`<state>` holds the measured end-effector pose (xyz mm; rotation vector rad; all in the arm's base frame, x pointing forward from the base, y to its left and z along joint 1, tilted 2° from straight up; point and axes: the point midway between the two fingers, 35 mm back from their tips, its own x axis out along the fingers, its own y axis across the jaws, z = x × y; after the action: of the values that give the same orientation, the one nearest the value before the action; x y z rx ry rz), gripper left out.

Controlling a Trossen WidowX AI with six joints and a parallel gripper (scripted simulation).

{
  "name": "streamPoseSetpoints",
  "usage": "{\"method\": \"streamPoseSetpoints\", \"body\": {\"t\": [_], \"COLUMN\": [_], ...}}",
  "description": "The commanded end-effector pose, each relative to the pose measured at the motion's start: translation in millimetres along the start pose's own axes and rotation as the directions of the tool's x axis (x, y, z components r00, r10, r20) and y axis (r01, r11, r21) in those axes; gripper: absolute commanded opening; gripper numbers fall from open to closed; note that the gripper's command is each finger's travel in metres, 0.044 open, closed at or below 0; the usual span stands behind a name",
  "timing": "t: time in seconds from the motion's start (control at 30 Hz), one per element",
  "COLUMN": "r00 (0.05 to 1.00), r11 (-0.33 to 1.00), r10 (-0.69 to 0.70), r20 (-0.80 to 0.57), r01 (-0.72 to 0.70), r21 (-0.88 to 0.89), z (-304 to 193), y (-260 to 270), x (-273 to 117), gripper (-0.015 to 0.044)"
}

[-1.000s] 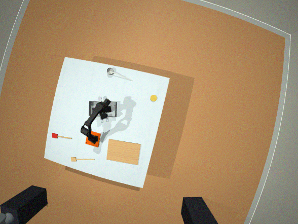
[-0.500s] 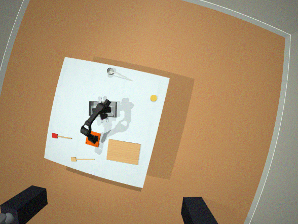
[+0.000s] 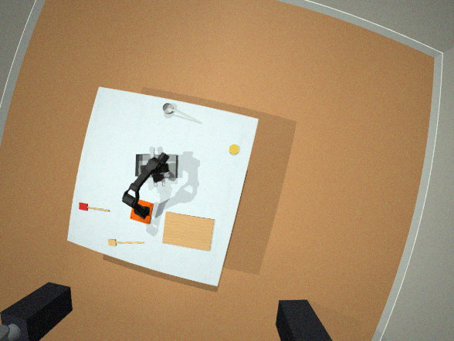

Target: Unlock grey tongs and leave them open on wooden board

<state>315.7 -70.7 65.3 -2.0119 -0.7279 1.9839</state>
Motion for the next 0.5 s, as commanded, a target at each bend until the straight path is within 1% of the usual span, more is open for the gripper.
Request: {"method": "streamPoseSetpoints", "body": {"t": [0.0,0.13,0.37,0.47], "r00": [1.0,1.0,1.0,1.0], "r11": [1.0,1.0,1.0,1.0], "r10": [0.002,0.002,0.002,0.002], "r20": [0.0,0.0,0.0,0.0], "r01": [-0.002,-0.002,-0.002,-0.002], "r21": [-0.001,-0.001,-0.001,-0.001], "z": [-0.3,-0.3,-0.3,-0.3], "y": [0.1,0.1,0.1,0.1], "x": [-1.1,-1.1,-1.1,-1.1], "gripper": [0.0181,0.0076,0.003,-0.0049]}}
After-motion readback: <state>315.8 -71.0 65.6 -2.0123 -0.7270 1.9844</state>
